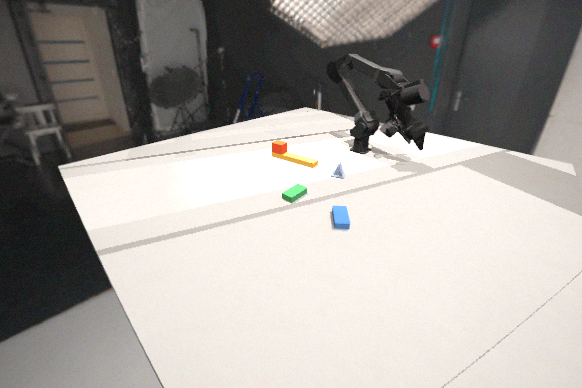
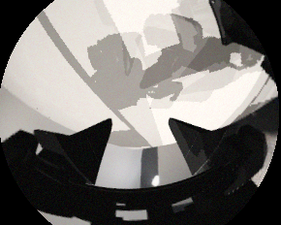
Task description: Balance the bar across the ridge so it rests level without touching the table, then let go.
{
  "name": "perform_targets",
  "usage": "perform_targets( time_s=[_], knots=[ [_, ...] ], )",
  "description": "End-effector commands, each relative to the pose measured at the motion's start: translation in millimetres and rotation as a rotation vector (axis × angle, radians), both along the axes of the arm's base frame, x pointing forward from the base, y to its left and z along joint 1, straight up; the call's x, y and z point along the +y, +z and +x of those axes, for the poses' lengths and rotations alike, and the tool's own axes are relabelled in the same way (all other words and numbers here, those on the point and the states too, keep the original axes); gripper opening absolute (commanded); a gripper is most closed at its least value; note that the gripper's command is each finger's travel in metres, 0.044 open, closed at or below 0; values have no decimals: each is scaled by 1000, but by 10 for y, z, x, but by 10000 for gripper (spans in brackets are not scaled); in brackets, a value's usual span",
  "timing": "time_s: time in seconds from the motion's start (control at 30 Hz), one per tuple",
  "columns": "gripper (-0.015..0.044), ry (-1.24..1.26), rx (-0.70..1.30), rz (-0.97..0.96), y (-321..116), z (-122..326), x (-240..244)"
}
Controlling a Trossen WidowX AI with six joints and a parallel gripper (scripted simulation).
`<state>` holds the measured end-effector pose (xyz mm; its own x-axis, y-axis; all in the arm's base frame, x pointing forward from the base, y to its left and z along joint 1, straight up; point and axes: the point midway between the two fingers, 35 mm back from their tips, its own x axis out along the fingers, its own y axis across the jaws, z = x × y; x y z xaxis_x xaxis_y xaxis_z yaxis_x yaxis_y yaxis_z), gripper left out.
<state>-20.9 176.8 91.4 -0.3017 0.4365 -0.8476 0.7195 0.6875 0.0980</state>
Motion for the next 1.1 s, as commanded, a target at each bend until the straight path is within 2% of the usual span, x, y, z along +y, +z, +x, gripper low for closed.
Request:
perform_targets(
  time_s=[0.0,0.07,0.1,1.07],
  knots=[
    [374,2,-2,1,1,4,1],
    [321,18,-22,9,11,40,11],
    [315,30,-37,14,18,67,17],
    [315,416,-447,76,213,894,44]
  ],
)
